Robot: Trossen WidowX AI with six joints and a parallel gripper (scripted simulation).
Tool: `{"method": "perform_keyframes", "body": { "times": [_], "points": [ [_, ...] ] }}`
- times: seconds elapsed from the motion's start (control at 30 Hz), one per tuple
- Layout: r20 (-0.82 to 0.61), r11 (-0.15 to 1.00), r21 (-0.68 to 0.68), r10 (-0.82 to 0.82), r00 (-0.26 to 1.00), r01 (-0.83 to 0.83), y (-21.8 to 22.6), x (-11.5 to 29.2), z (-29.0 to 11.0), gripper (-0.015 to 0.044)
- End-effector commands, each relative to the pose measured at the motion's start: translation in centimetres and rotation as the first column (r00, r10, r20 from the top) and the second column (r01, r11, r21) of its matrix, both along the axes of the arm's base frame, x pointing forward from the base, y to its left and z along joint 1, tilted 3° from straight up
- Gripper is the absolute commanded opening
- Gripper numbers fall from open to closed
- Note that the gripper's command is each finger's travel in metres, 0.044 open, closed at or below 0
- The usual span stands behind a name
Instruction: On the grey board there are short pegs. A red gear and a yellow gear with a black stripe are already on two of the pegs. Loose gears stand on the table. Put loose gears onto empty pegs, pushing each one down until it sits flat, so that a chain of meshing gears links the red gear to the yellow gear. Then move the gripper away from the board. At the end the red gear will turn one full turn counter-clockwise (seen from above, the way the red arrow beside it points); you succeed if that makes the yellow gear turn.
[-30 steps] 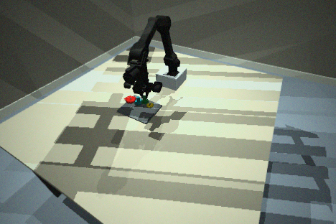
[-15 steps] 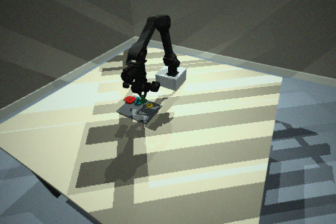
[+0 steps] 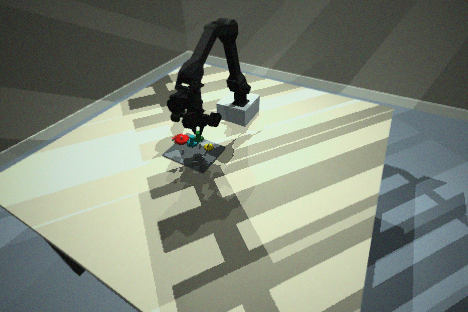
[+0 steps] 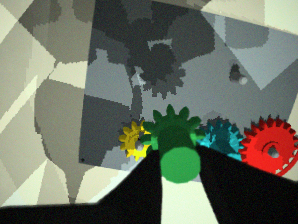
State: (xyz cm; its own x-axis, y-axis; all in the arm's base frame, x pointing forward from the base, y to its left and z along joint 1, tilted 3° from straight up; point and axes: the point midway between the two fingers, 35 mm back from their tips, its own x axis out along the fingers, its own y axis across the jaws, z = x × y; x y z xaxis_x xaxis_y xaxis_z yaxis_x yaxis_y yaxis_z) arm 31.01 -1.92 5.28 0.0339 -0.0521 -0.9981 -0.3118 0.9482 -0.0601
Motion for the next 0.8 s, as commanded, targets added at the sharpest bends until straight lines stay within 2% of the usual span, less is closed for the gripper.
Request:
{"method": "perform_keyframes", "body": {
  "times": [0.0, 0.53, 0.77],
  "points": [
    [-0.005, 1.000, -0.001, 0.004, 1.000, -0.004, -0.6, -0.7, -0.5, 0.0000],
    [-0.006, 1.000, -0.003, 0.008, 1.000, -0.008, -1.8, -2.1, -1.3, 0.0000],
    [-0.014, 0.990, -0.006, 0.143, 0.990, -0.143, -1.8, -2.1, -1.3, 0.0000]
  ]
}}
